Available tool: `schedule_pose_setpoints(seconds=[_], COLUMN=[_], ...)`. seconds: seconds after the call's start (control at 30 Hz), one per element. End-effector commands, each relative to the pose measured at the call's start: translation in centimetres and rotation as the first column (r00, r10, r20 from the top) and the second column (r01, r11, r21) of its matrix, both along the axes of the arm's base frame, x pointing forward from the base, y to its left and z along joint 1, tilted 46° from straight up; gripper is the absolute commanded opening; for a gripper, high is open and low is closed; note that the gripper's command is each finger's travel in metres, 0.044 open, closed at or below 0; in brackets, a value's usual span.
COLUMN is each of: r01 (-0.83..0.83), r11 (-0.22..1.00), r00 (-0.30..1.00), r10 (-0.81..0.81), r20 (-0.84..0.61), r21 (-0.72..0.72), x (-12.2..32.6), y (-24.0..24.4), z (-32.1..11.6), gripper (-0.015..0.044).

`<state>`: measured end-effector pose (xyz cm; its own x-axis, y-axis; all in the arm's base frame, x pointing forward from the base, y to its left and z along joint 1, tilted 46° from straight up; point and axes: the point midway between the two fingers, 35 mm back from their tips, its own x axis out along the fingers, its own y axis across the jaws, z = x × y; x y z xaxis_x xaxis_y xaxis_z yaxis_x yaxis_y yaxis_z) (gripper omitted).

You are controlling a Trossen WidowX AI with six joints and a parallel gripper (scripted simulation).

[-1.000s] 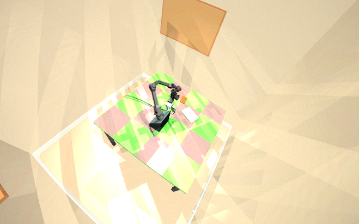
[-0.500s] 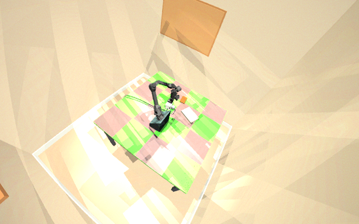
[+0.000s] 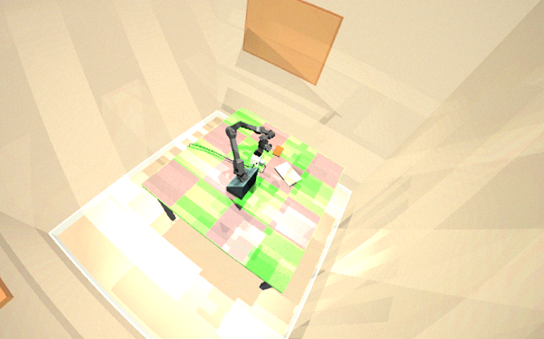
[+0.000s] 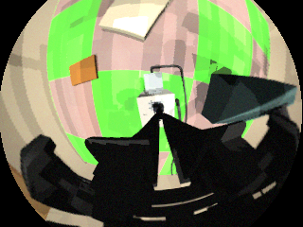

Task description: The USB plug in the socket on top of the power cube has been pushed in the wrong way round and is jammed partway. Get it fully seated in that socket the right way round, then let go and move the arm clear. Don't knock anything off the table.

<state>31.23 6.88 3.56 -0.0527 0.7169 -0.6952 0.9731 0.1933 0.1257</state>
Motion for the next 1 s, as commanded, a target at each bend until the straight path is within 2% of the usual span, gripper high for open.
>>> schedule_pose_setpoints(seconds=[0.0,0.97], r01=[-0.004,-0.01], r11=[1.0,1.0], r00=[1.0,1.0], r10=[0.004,0.009], r20=[0.004,0.004], r21=[0.008,0.028], x=[-0.01,-0.05], y=[0.12,0.49], z=[0.0,-0.1], gripper=[0.0,0.0])
